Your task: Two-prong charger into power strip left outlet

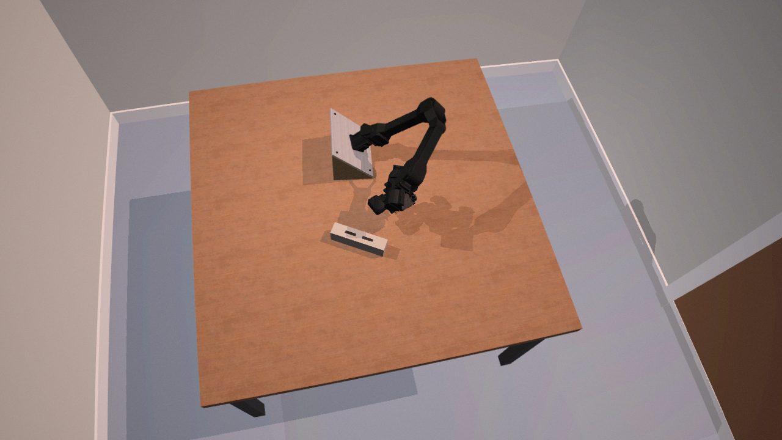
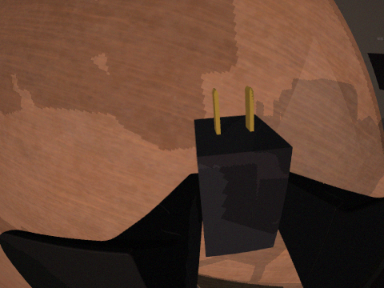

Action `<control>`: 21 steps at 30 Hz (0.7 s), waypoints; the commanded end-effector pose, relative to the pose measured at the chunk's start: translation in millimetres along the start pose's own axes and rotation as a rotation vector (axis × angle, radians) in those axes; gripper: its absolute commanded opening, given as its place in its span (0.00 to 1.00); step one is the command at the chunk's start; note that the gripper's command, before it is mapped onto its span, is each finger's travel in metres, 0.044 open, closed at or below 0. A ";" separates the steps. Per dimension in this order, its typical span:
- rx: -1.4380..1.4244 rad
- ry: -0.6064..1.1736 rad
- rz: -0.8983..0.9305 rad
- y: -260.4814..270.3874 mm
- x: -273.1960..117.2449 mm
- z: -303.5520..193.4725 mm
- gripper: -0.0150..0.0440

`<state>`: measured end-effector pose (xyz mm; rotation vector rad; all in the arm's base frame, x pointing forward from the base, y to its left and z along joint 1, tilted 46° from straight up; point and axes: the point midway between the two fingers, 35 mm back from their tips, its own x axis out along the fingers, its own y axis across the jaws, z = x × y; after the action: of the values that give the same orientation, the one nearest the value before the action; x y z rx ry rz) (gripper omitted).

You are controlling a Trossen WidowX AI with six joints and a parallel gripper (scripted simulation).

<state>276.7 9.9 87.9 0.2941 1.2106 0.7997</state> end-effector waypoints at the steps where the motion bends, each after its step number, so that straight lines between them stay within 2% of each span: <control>1: 0.072 -0.006 0.006 -4.0 1.3 1.0 0.25; 21: 0.409 -0.003 0.029 -22.0 10.4 0.1 0.25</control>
<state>284.7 3.0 69.6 0.5966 1.3514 0.6018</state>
